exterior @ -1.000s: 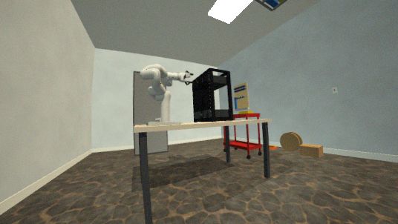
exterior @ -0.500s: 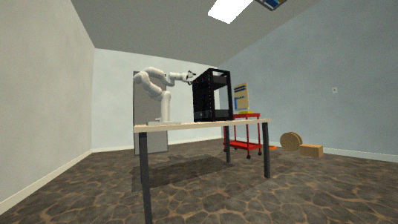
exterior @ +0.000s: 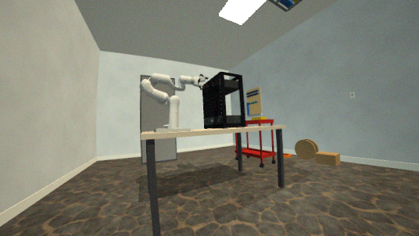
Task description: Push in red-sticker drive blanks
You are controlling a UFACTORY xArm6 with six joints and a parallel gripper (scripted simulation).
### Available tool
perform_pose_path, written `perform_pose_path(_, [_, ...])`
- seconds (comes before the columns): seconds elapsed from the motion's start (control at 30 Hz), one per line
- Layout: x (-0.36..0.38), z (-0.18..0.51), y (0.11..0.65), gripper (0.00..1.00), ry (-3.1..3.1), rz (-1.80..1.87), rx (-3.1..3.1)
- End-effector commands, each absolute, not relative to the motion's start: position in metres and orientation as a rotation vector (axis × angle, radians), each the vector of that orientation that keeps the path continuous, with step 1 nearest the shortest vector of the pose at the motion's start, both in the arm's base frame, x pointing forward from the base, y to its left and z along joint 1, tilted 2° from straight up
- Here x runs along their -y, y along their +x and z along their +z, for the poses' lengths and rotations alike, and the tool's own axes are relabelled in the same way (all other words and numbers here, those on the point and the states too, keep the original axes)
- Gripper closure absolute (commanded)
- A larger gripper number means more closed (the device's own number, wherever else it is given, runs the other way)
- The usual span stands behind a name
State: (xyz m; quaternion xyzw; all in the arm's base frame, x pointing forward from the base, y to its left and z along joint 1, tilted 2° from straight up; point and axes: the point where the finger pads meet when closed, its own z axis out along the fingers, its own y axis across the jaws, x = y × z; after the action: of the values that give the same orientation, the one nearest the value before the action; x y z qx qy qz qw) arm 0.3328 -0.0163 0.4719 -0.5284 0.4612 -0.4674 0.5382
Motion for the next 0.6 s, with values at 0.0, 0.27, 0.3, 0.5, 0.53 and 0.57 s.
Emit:
perform_pose_path(0.0, [0.0198, 0.4731, 0.3373, 0.00, -1.247, -1.111, -1.075])
perform_pose_path(0.27, [0.0224, 0.4717, 0.3403, 0.00, -1.246, -1.111, -1.075])
perform_pose_path(0.3, [0.0225, 0.4716, 0.3405, 0.00, -1.246, -1.111, -1.075])
perform_pose_path(0.5, [0.0226, 0.4716, 0.3406, 0.00, -1.246, -1.111, -1.075])
perform_pose_path(0.53, [0.0226, 0.4716, 0.3406, 0.00, -1.246, -1.111, -1.075])
perform_pose_path(0.57, [0.0226, 0.4716, 0.3406, 0.00, -1.246, -1.111, -1.075])
